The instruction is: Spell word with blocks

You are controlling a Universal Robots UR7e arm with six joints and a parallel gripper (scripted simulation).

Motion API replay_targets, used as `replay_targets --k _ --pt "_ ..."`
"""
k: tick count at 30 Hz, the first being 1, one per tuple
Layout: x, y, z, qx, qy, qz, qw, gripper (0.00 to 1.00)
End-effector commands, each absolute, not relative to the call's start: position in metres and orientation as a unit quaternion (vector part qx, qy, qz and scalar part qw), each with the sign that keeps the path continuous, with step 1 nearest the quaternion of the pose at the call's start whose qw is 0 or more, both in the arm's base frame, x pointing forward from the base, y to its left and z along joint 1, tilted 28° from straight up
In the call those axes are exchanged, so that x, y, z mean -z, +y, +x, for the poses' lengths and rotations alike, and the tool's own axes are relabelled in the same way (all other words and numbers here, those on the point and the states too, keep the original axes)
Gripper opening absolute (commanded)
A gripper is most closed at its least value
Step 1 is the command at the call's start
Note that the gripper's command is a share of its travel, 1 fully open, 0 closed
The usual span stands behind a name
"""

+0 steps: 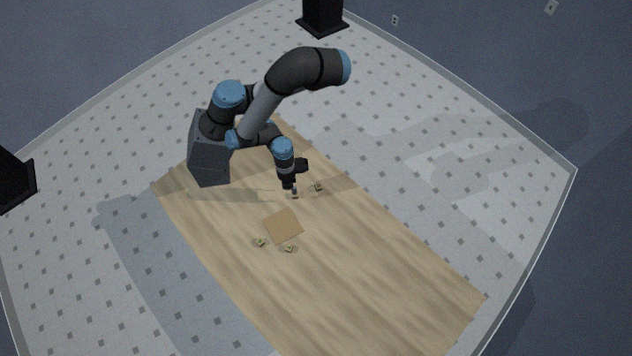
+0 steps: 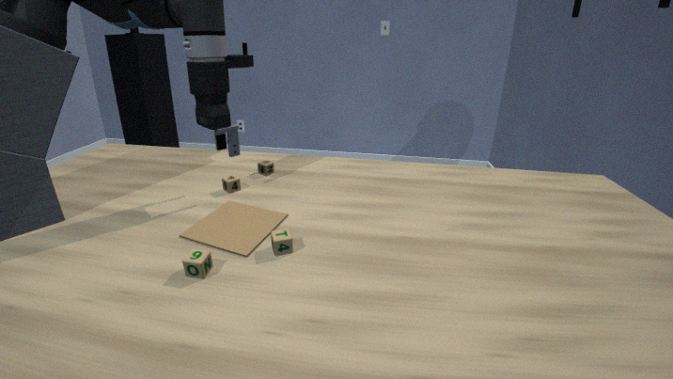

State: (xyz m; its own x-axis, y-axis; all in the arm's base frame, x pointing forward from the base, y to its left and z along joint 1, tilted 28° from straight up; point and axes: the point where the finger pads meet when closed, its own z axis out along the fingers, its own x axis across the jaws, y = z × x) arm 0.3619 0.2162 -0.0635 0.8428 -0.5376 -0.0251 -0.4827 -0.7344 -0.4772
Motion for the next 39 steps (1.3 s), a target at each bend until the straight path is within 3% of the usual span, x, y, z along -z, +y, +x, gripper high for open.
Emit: replay_targets --k 1,39 --pt "0.065 0.218 0.362 0.057 0.273 -0.93 0.24 1.0" --pt "0.102 0.235 0.373 0.058 0.273 -0.93 0.239 1.0"
